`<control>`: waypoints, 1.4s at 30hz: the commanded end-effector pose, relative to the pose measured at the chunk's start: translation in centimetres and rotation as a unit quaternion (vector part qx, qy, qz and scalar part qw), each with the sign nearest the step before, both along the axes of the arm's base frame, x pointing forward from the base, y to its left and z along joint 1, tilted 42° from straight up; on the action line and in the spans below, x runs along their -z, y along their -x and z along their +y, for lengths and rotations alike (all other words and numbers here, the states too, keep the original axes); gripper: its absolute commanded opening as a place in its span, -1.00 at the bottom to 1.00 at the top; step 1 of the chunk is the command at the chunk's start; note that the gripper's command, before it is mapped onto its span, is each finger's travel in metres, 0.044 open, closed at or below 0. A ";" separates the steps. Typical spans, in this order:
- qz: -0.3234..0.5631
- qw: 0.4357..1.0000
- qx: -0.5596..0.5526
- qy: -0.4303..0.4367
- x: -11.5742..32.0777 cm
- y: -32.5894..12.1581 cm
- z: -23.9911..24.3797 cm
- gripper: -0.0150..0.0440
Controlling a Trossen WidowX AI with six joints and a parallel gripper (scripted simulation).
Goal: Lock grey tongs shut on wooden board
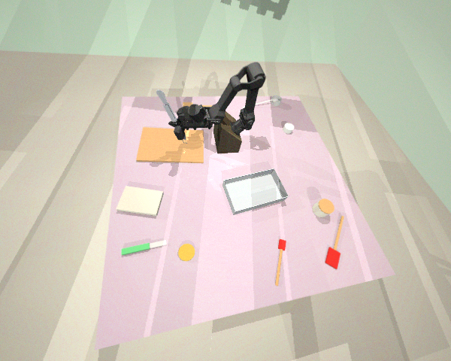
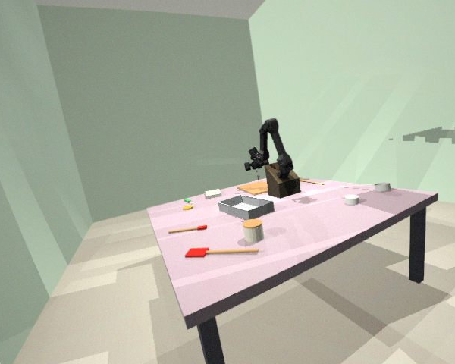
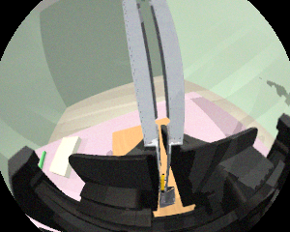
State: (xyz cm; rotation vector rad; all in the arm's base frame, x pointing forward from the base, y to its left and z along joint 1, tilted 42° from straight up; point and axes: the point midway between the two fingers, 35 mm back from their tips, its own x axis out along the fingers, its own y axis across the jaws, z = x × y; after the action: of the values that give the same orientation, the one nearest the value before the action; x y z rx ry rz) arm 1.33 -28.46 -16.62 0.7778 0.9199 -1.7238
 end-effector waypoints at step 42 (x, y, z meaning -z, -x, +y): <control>-0.027 0.976 0.030 -0.214 5.4 0.2 -2.6 -1.00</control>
State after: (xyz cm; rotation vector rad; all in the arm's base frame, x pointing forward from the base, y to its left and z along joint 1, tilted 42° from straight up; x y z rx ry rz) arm 1.06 -30.83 -21.62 1.0959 1.2317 -1.5878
